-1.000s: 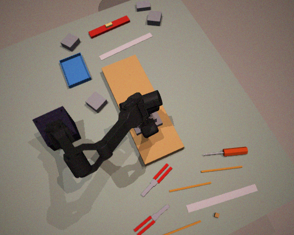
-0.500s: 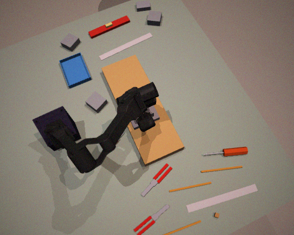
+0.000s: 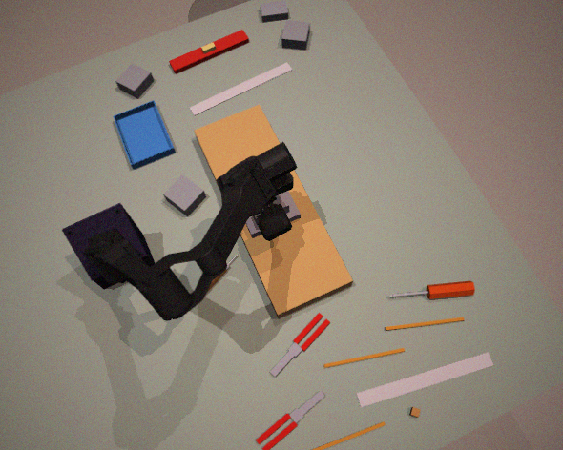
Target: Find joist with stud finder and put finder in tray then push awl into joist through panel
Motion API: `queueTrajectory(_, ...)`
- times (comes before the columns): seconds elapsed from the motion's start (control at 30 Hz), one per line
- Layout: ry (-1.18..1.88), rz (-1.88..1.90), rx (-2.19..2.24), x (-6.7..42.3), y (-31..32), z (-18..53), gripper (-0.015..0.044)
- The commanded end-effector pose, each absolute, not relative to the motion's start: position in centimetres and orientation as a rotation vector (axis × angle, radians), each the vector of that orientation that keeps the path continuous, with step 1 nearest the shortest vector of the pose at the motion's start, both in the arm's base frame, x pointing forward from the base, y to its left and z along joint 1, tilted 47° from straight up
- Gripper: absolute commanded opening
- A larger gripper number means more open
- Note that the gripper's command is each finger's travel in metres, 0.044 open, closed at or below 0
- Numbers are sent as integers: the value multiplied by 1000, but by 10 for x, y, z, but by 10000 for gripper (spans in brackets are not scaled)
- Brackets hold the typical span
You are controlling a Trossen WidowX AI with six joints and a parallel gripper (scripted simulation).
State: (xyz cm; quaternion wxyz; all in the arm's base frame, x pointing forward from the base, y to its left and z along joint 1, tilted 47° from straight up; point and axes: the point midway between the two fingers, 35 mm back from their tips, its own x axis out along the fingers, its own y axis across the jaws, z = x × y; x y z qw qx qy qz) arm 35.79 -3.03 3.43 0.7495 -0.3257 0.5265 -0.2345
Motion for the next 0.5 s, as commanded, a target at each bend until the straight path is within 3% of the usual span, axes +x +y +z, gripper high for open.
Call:
queueTrajectory(0.0,1152,-507,-710,358,-24,27,0)
queueTrajectory(0.47,1152,-506,-709,358,-6,7,0)
